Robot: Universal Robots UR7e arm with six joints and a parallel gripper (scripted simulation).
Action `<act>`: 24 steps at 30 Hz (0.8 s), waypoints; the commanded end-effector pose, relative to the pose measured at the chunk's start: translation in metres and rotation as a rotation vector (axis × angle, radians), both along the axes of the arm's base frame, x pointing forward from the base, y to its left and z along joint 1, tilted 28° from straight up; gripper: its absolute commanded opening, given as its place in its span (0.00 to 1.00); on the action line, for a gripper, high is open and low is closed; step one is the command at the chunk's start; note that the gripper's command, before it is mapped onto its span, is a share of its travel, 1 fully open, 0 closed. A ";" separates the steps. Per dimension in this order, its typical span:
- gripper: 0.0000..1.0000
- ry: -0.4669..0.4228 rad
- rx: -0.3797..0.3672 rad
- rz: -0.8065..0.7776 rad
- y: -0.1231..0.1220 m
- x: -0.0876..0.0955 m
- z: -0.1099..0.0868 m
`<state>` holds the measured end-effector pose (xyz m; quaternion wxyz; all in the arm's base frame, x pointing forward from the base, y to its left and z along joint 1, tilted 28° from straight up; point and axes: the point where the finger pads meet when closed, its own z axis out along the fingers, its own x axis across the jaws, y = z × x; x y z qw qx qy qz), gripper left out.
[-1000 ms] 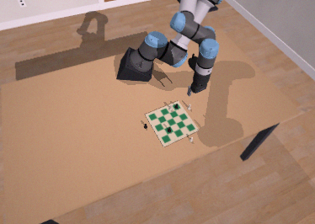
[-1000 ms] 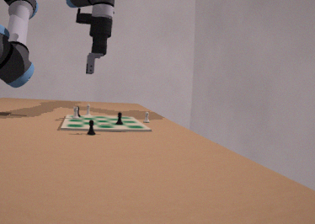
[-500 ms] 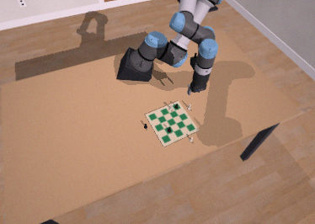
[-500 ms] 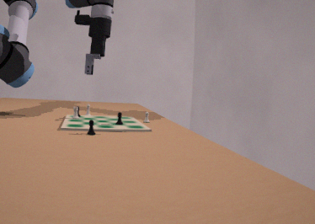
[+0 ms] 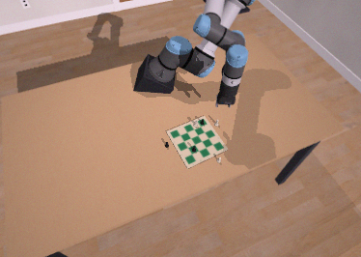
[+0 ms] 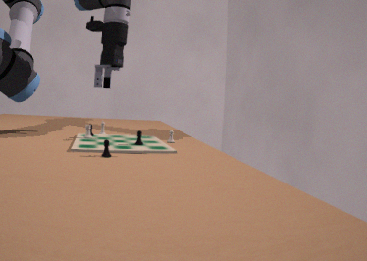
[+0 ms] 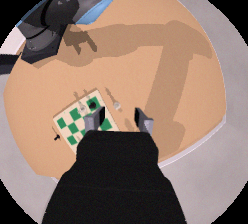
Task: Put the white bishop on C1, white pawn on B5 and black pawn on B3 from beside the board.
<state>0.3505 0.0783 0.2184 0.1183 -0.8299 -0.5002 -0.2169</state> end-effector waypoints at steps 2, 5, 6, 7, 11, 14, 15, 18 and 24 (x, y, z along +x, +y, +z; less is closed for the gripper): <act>1.00 0.083 0.039 -0.180 0.005 0.000 0.000; 1.00 0.116 0.058 -0.250 0.006 0.000 -0.001; 1.00 0.132 0.067 -0.285 0.007 0.000 -0.001; 1.00 0.149 0.077 -0.321 0.008 0.001 -0.001; 1.00 0.218 0.118 -0.470 0.011 0.002 -0.002; 1.00 0.271 0.150 -0.585 0.013 0.003 -0.003; 1.00 0.290 0.161 -0.624 0.013 0.003 -0.003; 1.00 0.345 0.194 -0.743 0.015 0.005 -0.004; 1.00 0.418 0.238 -0.902 0.016 0.007 -0.005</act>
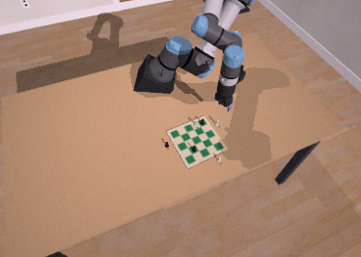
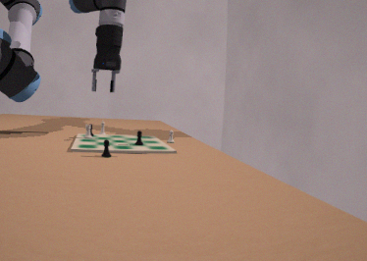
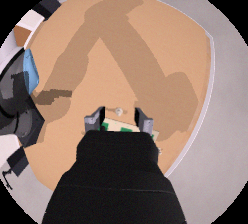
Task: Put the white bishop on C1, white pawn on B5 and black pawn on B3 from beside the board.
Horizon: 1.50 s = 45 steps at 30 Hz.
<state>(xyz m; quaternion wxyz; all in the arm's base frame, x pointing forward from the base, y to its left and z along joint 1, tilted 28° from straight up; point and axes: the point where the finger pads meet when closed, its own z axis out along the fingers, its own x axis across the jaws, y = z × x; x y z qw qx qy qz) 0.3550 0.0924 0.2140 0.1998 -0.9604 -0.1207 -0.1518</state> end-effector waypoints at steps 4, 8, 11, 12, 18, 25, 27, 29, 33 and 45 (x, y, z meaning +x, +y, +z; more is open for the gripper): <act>1.00 0.155 0.071 -0.326 0.002 0.004 -0.003; 1.00 0.228 0.114 -0.482 0.002 0.006 -0.005; 1.00 0.281 0.146 -0.595 0.002 0.008 -0.007; 1.00 0.281 0.146 -0.595 0.002 0.008 -0.007; 1.00 0.365 0.196 -0.774 0.000 0.010 -0.010; 1.00 0.471 0.259 -1.000 -0.003 0.011 -0.015; 1.00 0.498 0.276 -1.057 -0.004 0.012 -0.016; 1.00 0.511 0.283 -1.085 -0.004 0.012 -0.017; 1.00 0.547 0.305 -1.163 -0.006 0.012 -0.019; 1.00 0.655 0.370 -1.392 -0.010 0.011 -0.025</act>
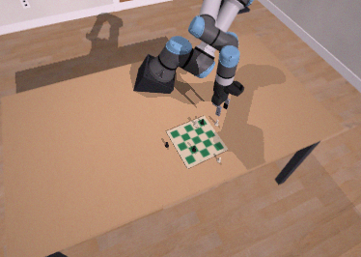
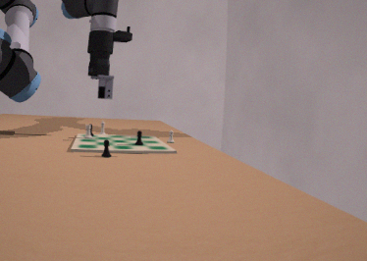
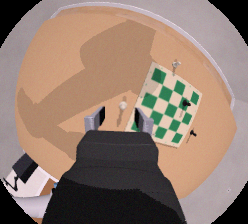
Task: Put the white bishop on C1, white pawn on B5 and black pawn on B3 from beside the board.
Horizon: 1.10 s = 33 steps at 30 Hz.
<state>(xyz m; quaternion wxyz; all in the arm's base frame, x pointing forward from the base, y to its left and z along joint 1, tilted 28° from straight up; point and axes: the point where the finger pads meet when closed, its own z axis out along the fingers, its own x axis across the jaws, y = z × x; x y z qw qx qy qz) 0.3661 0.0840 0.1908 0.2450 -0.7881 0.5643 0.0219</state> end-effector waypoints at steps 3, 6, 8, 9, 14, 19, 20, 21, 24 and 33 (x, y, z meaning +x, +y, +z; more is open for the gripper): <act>1.00 0.044 0.018 -0.094 -0.002 0.000 -0.002; 1.00 0.059 0.027 -0.128 -0.002 0.000 -0.003; 1.00 0.068 0.032 -0.146 -0.003 0.000 -0.004; 1.00 0.071 0.034 -0.154 -0.003 0.000 -0.004; 1.00 0.084 0.042 -0.182 -0.003 -0.001 -0.005; 1.00 0.088 0.044 -0.191 -0.004 -0.001 -0.005; 1.00 0.089 0.045 -0.193 -0.004 -0.001 -0.005; 1.00 0.090 0.045 -0.194 -0.004 -0.001 -0.005; 1.00 0.091 0.046 -0.196 -0.004 -0.001 -0.005; 0.73 0.091 0.046 -0.196 -0.004 -0.001 -0.005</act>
